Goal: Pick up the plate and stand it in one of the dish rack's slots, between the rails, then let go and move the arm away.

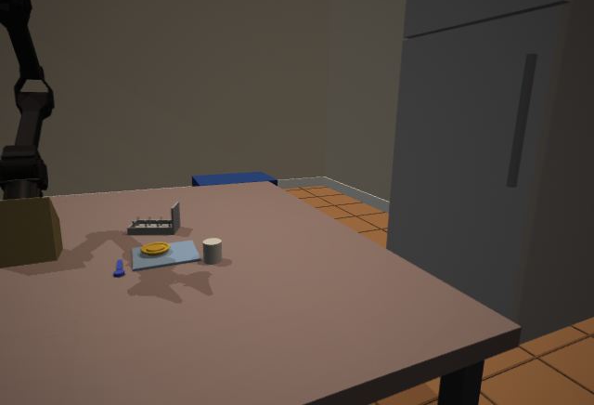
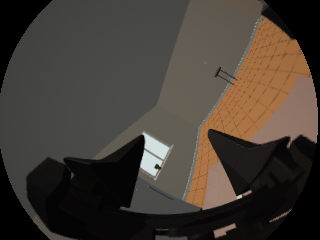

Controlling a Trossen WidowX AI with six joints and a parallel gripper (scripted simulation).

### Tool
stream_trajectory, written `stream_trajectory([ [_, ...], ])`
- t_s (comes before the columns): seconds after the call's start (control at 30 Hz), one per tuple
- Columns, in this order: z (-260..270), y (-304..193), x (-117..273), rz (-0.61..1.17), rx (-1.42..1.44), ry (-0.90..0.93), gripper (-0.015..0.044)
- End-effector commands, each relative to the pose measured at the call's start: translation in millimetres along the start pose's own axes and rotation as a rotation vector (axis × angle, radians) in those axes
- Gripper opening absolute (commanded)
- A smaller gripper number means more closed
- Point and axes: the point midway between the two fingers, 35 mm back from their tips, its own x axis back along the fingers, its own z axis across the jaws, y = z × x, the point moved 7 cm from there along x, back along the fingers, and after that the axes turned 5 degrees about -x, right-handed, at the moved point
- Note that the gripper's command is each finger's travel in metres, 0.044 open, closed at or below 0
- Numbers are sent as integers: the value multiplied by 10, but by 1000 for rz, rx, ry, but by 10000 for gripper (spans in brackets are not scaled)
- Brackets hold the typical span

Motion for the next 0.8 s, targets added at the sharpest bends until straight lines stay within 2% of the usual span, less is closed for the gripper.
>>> stream_trajectory([
  [0.0,-137,-160,-240,92,102,-71,400],
  [0.4,-426,-562,-656,257,271,-195,400],
  [0.77,-789,-1055,-1009,507,518,-301,400],
])
